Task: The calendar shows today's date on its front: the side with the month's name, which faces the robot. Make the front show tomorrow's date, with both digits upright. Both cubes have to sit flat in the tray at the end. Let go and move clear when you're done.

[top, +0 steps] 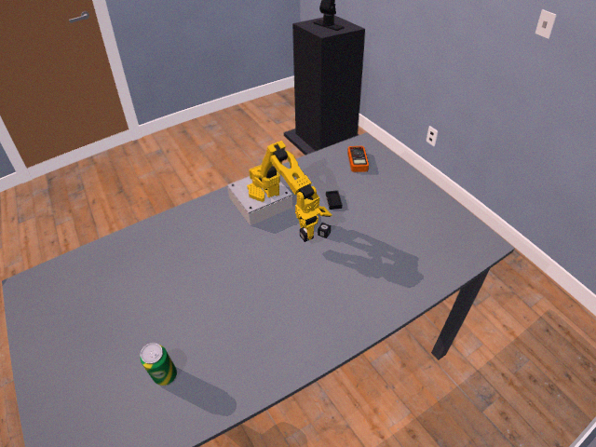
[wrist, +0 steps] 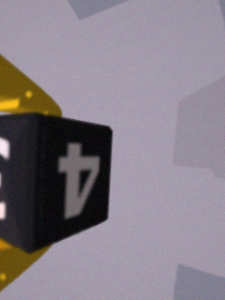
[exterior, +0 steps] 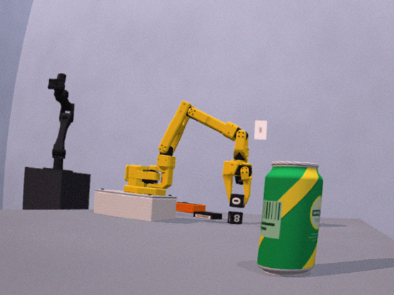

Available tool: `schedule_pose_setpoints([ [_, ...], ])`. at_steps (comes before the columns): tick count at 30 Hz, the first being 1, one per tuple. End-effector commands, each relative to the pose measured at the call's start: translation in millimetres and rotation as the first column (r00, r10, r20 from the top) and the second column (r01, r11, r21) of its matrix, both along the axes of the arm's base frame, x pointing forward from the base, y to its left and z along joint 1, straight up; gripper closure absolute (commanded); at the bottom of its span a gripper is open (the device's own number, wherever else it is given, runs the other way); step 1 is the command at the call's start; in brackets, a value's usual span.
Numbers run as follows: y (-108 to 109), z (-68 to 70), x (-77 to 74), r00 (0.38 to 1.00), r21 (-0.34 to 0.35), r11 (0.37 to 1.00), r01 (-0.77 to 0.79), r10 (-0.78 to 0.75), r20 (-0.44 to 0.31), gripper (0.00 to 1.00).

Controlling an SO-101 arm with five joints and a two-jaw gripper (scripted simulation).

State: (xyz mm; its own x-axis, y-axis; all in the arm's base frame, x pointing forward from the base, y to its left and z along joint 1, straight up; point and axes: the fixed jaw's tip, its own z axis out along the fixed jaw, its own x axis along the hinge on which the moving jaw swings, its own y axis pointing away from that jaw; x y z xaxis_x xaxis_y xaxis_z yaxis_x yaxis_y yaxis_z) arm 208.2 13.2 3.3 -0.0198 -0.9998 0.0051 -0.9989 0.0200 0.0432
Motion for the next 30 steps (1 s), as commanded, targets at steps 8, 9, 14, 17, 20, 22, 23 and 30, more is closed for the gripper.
schedule_pose_setpoints([
  [8, -1, 19.3, 10.4, 0.997, 0.006, 1.0, 0.0, 0.0, 0.078, 1.0],
  [9, -1, 19.3, 10.4, 0.997, 0.006, 1.0, 0.0, 0.0, 0.078, 1.0],
  [14, -1, 19.3, 10.4, 0.997, 0.006, 1.0, 0.0, 0.0, 0.078, 1.0],
  [17, -1, 19.3, 10.4, 0.997, 0.006, 1.0, 0.0, 0.0, 0.078, 1.0],
  [20, -1, 19.3, 10.4, 0.997, 0.006, 1.0, 0.0, 0.0, 0.078, 1.0],
  [22, -1, 19.3, 10.4, 0.997, 0.006, 1.0, -0.001, 0.0, 0.078, 1.0],
  [23, -1, 19.3, 10.4, 0.997, 0.006, 1.0, -0.003, 0.002, 0.078, 1.0],
  [30, 15, 19.3, 8.7, 0.994, 0.006, 0.997, -0.076, 0.076, 0.078, 1.0],
])
